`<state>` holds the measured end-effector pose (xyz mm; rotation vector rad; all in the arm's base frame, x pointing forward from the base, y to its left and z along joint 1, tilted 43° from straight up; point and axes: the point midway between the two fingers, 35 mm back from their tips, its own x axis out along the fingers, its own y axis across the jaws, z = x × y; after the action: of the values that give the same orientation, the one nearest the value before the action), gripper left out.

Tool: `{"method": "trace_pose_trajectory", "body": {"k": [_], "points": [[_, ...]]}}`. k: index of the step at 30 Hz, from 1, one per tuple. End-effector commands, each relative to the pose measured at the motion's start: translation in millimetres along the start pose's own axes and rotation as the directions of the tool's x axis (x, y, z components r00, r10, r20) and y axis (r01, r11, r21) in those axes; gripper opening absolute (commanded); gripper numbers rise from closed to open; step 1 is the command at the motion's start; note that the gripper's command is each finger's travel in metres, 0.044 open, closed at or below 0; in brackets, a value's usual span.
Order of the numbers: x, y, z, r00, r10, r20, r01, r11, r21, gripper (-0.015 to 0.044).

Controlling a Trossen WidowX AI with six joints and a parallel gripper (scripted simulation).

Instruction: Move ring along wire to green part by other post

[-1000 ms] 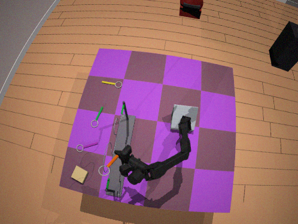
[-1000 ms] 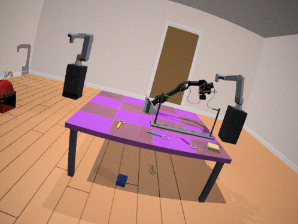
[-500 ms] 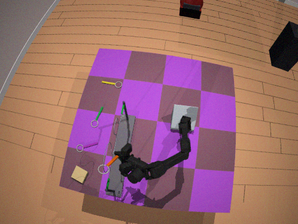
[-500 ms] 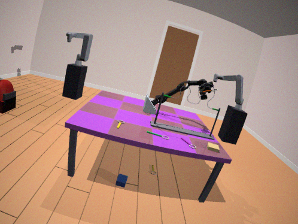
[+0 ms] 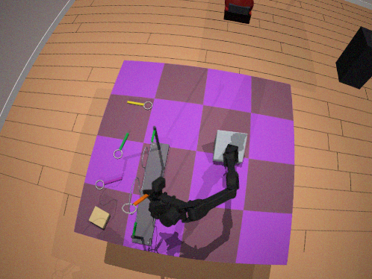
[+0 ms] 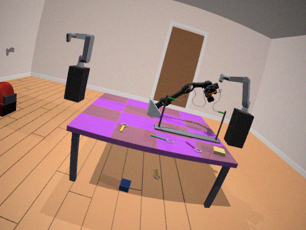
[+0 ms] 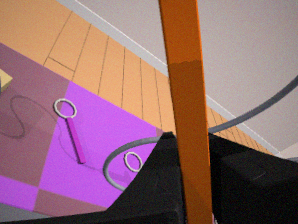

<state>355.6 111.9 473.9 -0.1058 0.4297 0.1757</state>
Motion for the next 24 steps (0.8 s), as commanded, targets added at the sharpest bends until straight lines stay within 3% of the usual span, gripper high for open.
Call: {"method": "trace_pose_trajectory", "body": {"k": [1,24], "points": [[0.5,2.0,-0.3,1.000,0.029,0.005,-0.029,0.998,0.056,-0.0150],[1.2,11.3,0.9,0.985,0.161,0.054,-0.170,0.937,0.306,-0.0150]]}}
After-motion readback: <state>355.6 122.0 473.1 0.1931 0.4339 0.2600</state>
